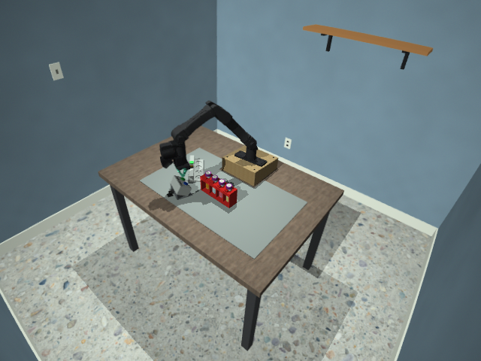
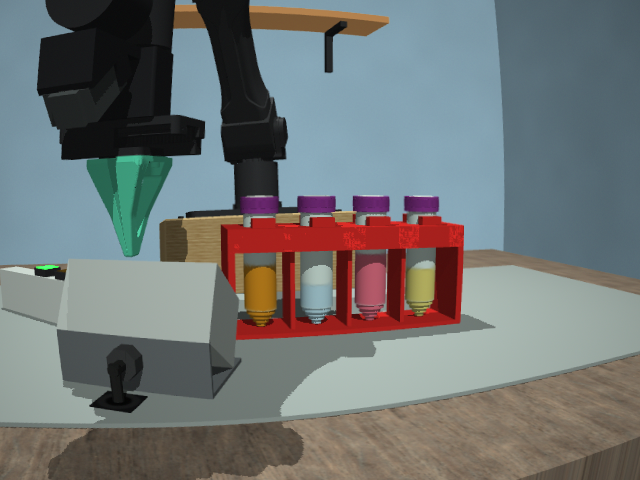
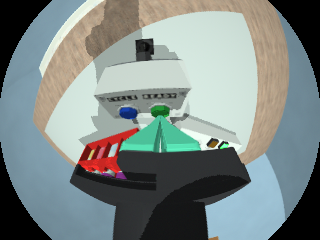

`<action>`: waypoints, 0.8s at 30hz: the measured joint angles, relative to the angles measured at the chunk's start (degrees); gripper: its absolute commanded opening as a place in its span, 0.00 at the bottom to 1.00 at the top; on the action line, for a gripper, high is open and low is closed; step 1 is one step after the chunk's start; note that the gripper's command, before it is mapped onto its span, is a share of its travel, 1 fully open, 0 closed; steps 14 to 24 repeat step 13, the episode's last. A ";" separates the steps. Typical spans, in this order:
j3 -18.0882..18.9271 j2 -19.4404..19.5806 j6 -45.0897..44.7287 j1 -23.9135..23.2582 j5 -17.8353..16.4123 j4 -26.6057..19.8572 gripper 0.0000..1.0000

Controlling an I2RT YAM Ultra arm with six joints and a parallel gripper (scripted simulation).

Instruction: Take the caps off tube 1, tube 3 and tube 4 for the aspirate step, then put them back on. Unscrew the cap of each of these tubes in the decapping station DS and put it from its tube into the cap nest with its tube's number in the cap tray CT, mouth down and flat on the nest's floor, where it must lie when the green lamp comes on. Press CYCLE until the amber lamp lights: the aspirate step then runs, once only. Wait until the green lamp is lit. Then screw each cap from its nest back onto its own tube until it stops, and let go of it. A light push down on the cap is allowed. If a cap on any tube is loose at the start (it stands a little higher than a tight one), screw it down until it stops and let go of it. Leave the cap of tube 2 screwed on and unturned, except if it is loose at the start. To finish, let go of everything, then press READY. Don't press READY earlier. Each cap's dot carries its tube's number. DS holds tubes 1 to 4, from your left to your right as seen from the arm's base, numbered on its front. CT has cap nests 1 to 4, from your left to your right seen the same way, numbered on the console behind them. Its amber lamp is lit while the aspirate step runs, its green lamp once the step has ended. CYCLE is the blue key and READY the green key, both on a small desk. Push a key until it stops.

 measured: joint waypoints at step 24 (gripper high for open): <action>-0.61 0.20 -0.02 0.00 0.00 0.79 0.00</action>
